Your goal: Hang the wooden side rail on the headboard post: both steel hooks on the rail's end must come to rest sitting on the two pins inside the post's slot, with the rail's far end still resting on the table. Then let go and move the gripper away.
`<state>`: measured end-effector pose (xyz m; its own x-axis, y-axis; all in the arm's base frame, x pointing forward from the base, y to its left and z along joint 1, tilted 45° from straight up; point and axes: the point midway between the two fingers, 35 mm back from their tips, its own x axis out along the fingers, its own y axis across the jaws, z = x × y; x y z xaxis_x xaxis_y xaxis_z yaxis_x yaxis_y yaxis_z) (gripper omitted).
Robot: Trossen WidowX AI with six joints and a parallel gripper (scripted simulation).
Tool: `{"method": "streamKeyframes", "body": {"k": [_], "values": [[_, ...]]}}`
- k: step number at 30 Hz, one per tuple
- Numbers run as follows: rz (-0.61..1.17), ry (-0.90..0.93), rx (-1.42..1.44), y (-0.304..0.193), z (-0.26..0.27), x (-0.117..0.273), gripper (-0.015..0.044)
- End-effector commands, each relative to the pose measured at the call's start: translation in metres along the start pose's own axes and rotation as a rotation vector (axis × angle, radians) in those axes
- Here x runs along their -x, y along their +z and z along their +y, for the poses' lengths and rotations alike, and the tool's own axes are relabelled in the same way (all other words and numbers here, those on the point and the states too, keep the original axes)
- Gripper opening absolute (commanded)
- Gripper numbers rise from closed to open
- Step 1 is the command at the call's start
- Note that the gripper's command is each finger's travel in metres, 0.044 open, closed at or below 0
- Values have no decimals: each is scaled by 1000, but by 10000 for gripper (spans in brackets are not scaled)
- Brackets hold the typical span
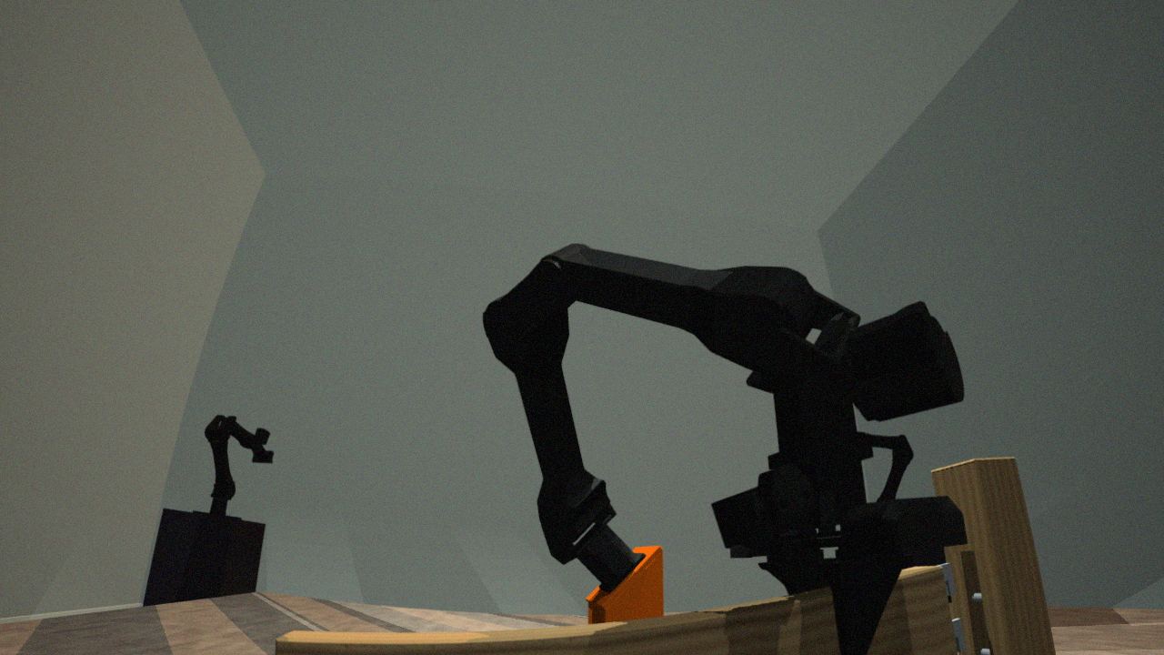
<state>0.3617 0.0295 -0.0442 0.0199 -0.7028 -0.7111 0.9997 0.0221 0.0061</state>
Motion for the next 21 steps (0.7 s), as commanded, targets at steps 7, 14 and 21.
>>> {"method": "streamKeyframes", "body": {"k": [7, 14, 21], "values": [[2, 9, 2, -5, -1, 2, 0], [2, 9, 2, -5, 0, 1, 0], [2, 9, 2, -6, 0, 2, 0]]}}
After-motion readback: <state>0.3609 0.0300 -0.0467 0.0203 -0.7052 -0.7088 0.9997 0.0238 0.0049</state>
